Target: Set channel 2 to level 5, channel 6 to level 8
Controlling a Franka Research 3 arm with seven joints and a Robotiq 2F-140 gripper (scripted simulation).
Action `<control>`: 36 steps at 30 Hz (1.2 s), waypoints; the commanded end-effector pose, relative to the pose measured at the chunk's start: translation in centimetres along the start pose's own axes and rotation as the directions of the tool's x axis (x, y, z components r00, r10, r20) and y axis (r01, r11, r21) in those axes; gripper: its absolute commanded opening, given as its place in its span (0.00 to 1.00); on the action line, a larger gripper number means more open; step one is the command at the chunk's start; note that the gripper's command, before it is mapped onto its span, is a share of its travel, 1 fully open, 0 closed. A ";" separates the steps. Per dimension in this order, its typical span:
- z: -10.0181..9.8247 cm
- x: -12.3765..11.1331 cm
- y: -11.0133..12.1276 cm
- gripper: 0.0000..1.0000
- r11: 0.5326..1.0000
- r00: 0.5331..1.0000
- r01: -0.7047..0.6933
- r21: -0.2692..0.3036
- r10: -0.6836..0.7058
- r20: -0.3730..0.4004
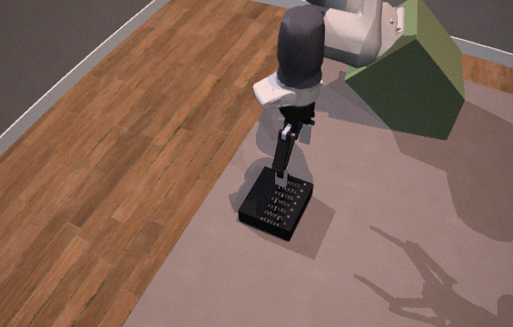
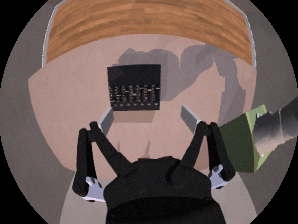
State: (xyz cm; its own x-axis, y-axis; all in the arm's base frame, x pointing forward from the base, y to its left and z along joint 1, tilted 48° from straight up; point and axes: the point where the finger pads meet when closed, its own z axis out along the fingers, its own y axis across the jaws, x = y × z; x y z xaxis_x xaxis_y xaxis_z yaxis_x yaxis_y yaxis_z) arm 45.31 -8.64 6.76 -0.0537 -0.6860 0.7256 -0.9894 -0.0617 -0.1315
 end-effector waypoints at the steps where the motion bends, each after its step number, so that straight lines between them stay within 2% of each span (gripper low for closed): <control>1: -1.0 0.1 0.7 1.00 1.000 1.000 -0.009 -0.023 0.009 -0.005; 8: -2.1 0.1 0.7 1.00 1.000 1.000 -0.009 -0.023 0.009 -0.005; 36: -2.1 0.1 0.7 1.00 1.000 1.000 -0.009 -0.023 0.009 -0.005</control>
State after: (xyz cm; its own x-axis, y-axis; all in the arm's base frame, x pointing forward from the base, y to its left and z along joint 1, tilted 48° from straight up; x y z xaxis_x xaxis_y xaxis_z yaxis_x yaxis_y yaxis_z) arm 44.36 -7.24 8.10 -0.0577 -0.6838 0.7274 -0.9919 -0.0431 -0.1192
